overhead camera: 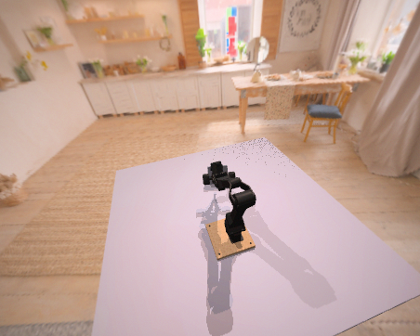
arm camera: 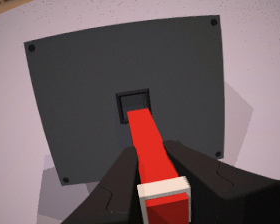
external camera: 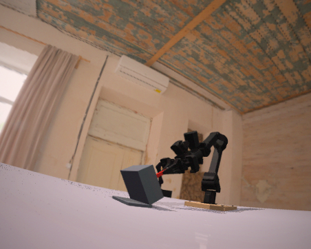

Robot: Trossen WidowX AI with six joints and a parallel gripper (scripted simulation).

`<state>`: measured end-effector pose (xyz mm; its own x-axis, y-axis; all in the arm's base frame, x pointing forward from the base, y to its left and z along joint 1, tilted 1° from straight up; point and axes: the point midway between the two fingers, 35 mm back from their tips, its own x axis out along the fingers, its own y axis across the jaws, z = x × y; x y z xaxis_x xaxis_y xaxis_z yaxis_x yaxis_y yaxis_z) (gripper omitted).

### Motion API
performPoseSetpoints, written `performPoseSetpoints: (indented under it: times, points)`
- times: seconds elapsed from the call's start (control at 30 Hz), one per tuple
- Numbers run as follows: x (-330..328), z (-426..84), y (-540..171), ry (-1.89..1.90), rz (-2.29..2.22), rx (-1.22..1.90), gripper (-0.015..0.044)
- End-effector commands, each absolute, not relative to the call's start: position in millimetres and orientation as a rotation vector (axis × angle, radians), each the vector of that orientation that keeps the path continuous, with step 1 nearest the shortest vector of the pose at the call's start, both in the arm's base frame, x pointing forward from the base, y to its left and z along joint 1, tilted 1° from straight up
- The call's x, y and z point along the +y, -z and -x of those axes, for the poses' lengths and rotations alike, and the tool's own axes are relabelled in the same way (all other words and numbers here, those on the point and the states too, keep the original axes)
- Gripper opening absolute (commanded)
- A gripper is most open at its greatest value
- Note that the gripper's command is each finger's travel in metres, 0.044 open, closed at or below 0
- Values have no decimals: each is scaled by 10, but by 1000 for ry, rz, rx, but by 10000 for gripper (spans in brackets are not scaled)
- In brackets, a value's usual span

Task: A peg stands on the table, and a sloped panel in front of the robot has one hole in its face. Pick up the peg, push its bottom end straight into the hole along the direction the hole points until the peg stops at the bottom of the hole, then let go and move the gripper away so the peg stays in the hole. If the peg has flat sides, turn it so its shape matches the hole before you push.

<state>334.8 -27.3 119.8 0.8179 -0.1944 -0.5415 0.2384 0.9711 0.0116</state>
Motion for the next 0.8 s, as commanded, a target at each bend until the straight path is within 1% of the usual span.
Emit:
performPoseSetpoints:
  times: [0.0,0.3,0.77]
  points:
    - [-284,-3402,-1169,229,-81,564,0]
    - [-305,-3494,-1111,229,-81,563,0]
    - [-298,-3443,-1100,232,-83,572,0]
